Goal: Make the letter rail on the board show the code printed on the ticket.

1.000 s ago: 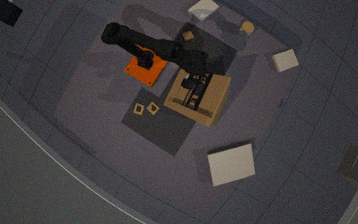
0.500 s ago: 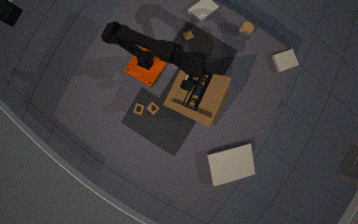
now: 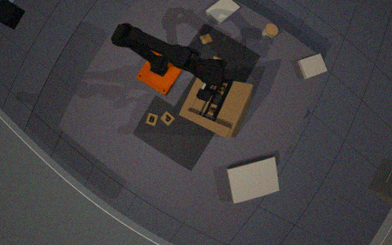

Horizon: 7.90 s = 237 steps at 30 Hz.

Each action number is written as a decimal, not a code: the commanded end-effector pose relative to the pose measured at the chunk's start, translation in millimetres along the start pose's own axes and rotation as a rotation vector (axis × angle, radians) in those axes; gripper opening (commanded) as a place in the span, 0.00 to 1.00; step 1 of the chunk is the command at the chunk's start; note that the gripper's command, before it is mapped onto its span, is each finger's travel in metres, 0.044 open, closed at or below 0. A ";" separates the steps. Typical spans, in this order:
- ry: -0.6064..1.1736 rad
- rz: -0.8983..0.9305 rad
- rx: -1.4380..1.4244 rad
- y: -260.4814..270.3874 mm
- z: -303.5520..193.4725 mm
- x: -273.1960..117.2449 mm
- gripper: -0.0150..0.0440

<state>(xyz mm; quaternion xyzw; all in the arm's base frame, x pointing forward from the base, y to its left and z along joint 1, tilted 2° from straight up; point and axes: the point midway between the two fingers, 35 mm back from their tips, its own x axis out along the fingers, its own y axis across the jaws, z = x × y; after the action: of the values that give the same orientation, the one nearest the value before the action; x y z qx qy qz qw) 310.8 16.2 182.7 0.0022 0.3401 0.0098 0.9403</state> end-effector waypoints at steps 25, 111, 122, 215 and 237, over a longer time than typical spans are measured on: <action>-0.003 0.005 -0.005 -12.9 0.6 0.1 0.25; -0.002 0.003 -0.007 -42.5 1.2 -11.9 0.75; -0.002 0.003 -0.007 -42.7 1.1 -16.4 0.75; 0.003 0.005 -0.009 -43.8 -0.6 -40.9 0.31; 0.325 0.028 0.020 -28.3 12.9 -31.6 0.25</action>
<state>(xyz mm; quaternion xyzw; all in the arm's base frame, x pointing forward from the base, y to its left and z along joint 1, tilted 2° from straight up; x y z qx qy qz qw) 287.9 -19.5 214.2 0.0101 0.4186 0.0209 0.9079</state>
